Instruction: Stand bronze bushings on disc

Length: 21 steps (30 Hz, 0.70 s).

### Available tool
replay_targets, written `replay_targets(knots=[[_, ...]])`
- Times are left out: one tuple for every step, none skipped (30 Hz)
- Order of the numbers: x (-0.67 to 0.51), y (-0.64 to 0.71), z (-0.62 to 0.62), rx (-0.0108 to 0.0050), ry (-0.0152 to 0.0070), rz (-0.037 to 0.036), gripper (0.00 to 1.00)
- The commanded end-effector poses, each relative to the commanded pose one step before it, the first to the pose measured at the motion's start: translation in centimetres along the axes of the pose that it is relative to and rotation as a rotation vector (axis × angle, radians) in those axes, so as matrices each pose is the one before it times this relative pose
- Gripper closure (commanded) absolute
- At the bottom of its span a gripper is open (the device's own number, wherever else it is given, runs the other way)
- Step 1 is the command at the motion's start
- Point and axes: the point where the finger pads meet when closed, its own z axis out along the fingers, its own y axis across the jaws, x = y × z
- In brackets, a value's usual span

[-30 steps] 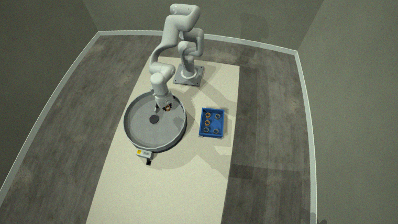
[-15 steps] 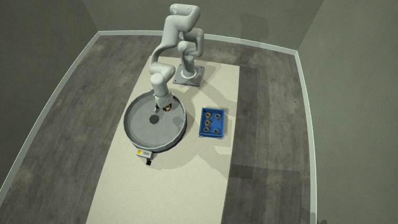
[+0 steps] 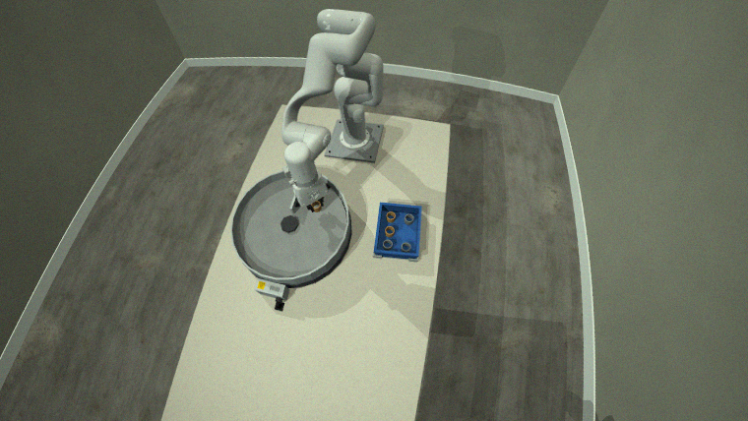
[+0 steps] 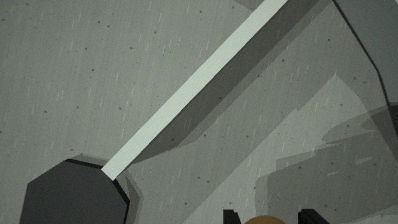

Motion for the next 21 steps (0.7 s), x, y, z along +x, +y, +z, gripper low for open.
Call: replay_targets(knots=[[-0.088, -0.121, 0.638, 0.00306, -0.00241, -0.00002, 1.00], [0.001, -0.001, 0.136, 0.00000, 0.00000, 0.00000, 1.00], [0.001, -0.001, 0.122, 0.00000, 0.00000, 0.00000, 1.00], [0.001, 0.000, 0.108, 0.00000, 0.00000, 0.00000, 1.00], [0.001, 0.000, 0.092, 0.00000, 0.00000, 0.00000, 1.00], [0.000, 0.000, 0.000, 0.00000, 0.00000, 0.00000, 1.00], [0.000, 0.000, 0.000, 0.00000, 0.00000, 0.00000, 1.00], [0.001, 0.000, 0.077, 0.00000, 0.00000, 0.00000, 1.00], [0.001, 0.000, 0.062, 0.00000, 0.00000, 0.00000, 1.00], [0.001, 0.000, 0.047, 0.00000, 0.00000, 0.00000, 1.00], [0.001, 0.000, 0.034, 0.00000, 0.00000, 0.00000, 1.00], [0.000, 0.000, 0.022, 0.00000, 0.00000, 0.00000, 1.00], [0.000, 0.000, 0.012, 0.00000, 0.00000, 0.00000, 1.00], [0.000, 0.000, 0.005, 0.00000, 0.00000, 0.00000, 1.00], [0.000, 0.000, 0.001, 0.00000, 0.00000, 0.00000, 1.00], [0.000, 0.000, 0.000, 0.00000, 0.00000, 0.00000, 1.00], [0.000, 0.000, 0.000, 0.00000, 0.00000, 0.00000, 1.00], [0.000, 0.000, 0.000, 0.00000, 0.00000, 0.00000, 1.00], [0.000, 0.000, 0.000, 0.00000, 0.00000, 0.00000, 1.00], [0.000, 0.000, 0.000, 0.00000, 0.00000, 0.00000, 1.00], [0.000, 0.000, 0.000, 0.00000, 0.00000, 0.00000, 1.00]])
